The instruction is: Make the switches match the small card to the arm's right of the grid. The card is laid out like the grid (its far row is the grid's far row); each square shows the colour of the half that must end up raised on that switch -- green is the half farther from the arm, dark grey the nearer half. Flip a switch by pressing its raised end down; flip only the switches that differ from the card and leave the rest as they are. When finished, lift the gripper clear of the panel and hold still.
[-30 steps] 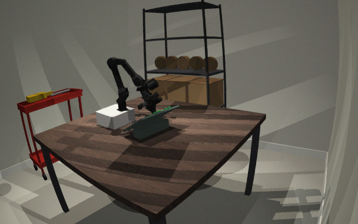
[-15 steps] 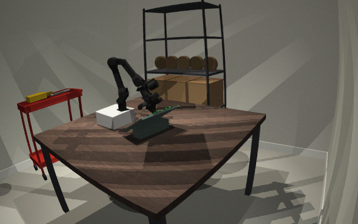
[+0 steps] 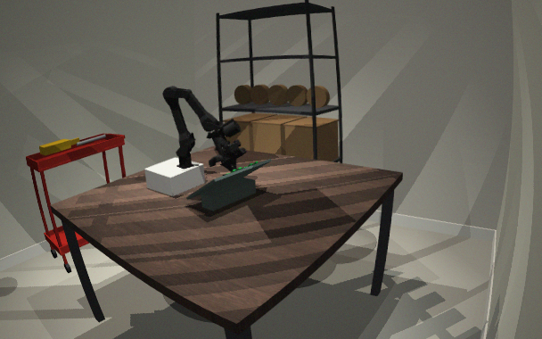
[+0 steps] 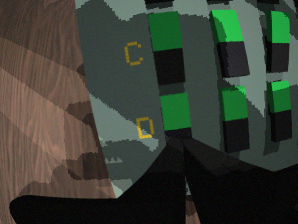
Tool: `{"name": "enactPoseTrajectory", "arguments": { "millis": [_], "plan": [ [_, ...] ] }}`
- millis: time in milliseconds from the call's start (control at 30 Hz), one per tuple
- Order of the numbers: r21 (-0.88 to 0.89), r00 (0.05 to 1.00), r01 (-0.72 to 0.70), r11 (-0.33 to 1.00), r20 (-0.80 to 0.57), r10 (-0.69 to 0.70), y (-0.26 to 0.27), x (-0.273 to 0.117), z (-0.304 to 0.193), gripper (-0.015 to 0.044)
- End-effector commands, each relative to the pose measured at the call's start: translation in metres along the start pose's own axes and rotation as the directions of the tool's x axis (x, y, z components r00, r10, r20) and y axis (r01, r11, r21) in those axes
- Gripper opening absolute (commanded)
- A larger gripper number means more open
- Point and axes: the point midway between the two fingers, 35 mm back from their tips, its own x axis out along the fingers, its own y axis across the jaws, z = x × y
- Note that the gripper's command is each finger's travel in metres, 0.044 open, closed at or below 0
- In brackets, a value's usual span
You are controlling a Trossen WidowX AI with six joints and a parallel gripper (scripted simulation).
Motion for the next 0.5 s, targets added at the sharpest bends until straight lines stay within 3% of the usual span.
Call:
{"name": "enactPoseTrajectory", "arguments": {
  "millis": [0, 467],
  "plan": [
    [-0.006, 1.000, -0.001, 1.000, -0.005, 0.001, 0.0001, 0.0017, -0.0013, 0.0000],
    [-0.006, 1.000, -0.001, 1.000, -0.005, 0.001, 0.0001, 0.0036, -0.0014, 0.0000]
  ]
}}
